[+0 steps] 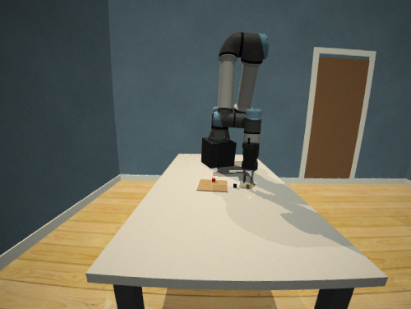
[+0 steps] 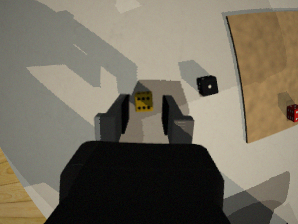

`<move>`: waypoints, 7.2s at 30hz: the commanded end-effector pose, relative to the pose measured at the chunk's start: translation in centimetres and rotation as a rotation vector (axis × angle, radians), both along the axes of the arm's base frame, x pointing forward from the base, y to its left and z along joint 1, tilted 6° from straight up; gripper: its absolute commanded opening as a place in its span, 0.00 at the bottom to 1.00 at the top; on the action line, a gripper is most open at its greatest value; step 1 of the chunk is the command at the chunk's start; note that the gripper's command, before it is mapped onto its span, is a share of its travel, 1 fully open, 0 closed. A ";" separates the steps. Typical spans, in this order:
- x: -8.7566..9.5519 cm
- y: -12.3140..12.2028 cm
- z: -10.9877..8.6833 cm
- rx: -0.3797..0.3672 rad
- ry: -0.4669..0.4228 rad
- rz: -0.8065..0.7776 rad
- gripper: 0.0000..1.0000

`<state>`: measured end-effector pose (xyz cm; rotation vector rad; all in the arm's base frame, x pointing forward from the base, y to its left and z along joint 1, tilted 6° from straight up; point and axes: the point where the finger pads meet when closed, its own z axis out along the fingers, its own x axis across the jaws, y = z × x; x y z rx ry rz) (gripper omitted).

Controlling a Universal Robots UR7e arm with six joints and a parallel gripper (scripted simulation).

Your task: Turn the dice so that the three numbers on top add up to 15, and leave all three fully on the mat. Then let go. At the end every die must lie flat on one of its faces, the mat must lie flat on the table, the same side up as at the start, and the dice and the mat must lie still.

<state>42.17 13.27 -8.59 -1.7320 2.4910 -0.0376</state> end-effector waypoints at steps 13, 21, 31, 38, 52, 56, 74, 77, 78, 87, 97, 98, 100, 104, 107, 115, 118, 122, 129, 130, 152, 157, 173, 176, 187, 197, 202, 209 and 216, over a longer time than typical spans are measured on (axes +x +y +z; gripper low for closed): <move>-0.4 0.1 -0.1 0.001 0.004 0.001 0.64; -0.4 0.1 -0.1 0.001 0.004 0.001 0.64; -0.4 0.1 -0.1 0.001 0.004 0.001 0.64; -0.4 0.1 -0.1 0.001 0.004 0.001 0.64; -0.3 0.1 -0.6 0.001 0.004 0.001 0.64; -0.3 0.1 -0.8 0.001 0.004 0.001 0.64; -0.1 0.2 -2.3 0.001 0.004 0.001 0.64; -0.1 0.2 -2.3 0.001 0.004 0.001 0.64; -0.1 0.2 -2.3 0.001 0.004 0.001 0.64; -0.1 0.2 -2.3 0.001 0.004 0.001 0.64; -0.1 0.2 -2.3 0.001 0.004 0.001 0.64; -0.1 0.2 -2.3 0.001 0.004 0.001 0.64; -0.1 0.2 -2.3 0.001 0.004 0.001 0.64; -0.1 0.2 -2.3 0.001 0.004 0.001 0.64; -0.1 0.2 -2.3 0.001 0.004 0.001 0.64; -0.1 0.2 -2.3 0.001 0.004 0.001 0.34; -0.1 0.2 -2.3 0.001 0.004 0.001 0.34; -0.1 0.2 -2.3 0.001 0.004 0.001 0.34; -0.1 0.2 -2.3 0.001 0.004 0.001 0.34; -0.1 0.2 -2.3 0.001 0.004 0.001 0.34; -0.2 0.2 -1.9 0.001 0.004 0.001 0.34; -0.2 0.2 -1.4 0.001 0.004 0.001 0.34; -0.7 0.0 3.3 0.001 0.004 0.001 0.34; -0.8 -0.1 4.5 0.001 0.004 0.001 0.34; -1.1 -0.2 7.3 0.001 0.004 0.001 0.34; -1.1 -0.2 7.6 0.001 0.004 0.001 0.34; -1.1 -0.2 7.6 0.001 0.004 0.001 0.34; -1.1 -0.7 7.6 0.000 0.004 0.008 0.34; -0.8 -4.8 7.5 -0.007 0.003 0.066 0.34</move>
